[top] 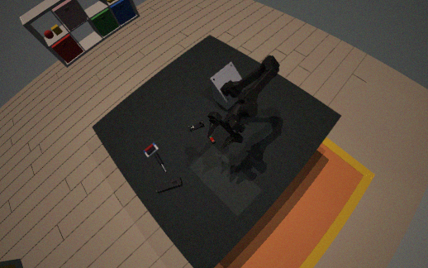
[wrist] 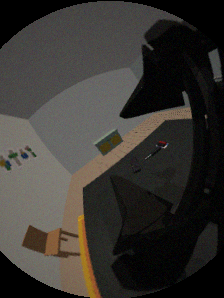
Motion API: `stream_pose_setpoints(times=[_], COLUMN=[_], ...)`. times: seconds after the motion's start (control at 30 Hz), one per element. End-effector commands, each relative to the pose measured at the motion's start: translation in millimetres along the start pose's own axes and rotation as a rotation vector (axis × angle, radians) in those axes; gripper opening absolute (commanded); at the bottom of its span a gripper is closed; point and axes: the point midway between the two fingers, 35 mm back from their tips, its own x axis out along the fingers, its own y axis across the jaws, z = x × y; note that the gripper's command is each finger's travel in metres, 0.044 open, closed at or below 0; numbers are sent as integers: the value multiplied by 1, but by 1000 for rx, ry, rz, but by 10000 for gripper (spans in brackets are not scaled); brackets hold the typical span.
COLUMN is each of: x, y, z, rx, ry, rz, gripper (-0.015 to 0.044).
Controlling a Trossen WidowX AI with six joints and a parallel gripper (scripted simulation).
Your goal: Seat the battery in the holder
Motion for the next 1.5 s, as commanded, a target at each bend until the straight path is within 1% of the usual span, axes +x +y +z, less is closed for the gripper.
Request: stream_pose_setpoints(times=[0.0,0.07,0.17,0.2,0.3,0.43,0.53,0.63,0.73,0.8,0.83,0.9,1.47], x=[2,12,26,27,25,13,1,-13,-31,-43,-47,-50,-50], y=[1,6,17,20,28,38,45,53,61,67,68,70,70], z=[-3,-30,-92,-111,-153,-199,-226,-250,-270,-281,-284,-286,-286], rx=[16,147,467,578,828,1149,1368,1592,1819,1966,2014,2045,2045], ry=[14,129,406,499,707,966,1137,1305,1466,1564,1594,1613,1613], rz=[5,41,65,55,-1,-140,-283,-479,-745,-971,-1059,-1122,-1122], gripper=[374,321,242,230,230,230,230,230,230,230,230,230,230])
